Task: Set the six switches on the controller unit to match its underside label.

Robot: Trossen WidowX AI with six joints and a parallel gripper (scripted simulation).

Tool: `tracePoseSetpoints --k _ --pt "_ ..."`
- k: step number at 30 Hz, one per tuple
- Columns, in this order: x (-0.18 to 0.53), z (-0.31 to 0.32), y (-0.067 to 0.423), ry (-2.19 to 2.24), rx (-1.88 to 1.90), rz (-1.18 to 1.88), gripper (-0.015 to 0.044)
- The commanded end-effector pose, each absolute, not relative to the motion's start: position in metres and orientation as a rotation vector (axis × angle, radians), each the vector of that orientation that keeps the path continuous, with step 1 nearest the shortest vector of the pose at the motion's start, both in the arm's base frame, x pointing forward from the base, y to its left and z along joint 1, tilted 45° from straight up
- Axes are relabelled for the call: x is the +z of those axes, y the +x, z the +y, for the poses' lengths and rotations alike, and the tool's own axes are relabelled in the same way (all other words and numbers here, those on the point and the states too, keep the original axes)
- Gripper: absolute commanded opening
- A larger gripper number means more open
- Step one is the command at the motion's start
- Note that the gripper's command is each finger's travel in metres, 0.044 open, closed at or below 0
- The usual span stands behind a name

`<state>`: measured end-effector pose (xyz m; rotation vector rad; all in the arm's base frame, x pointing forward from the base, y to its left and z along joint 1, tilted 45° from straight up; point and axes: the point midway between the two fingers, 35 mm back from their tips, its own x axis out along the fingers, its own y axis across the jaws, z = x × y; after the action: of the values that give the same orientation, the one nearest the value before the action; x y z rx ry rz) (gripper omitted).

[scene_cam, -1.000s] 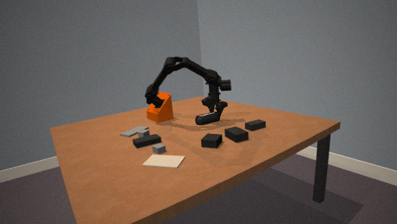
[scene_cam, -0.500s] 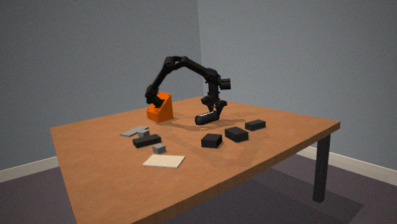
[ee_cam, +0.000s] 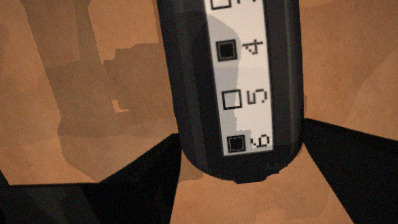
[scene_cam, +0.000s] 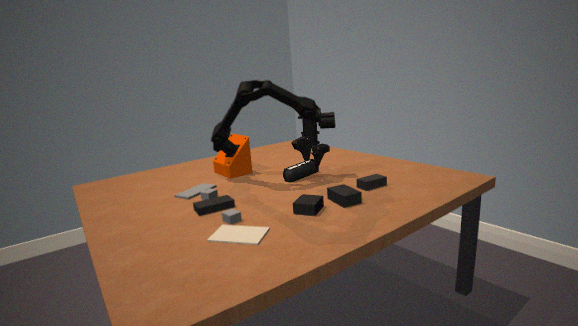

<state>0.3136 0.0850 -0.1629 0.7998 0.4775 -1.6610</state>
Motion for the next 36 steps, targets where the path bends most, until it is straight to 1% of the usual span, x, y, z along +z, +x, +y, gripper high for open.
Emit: tracePoseSetpoints --k 1,36 --pt "-0.157 0.089 0.315 0.806 -1.655 0.476 0.0336" --pt "-0.130 0.096 0.313 0.806 -1.656 0.477 0.0336"
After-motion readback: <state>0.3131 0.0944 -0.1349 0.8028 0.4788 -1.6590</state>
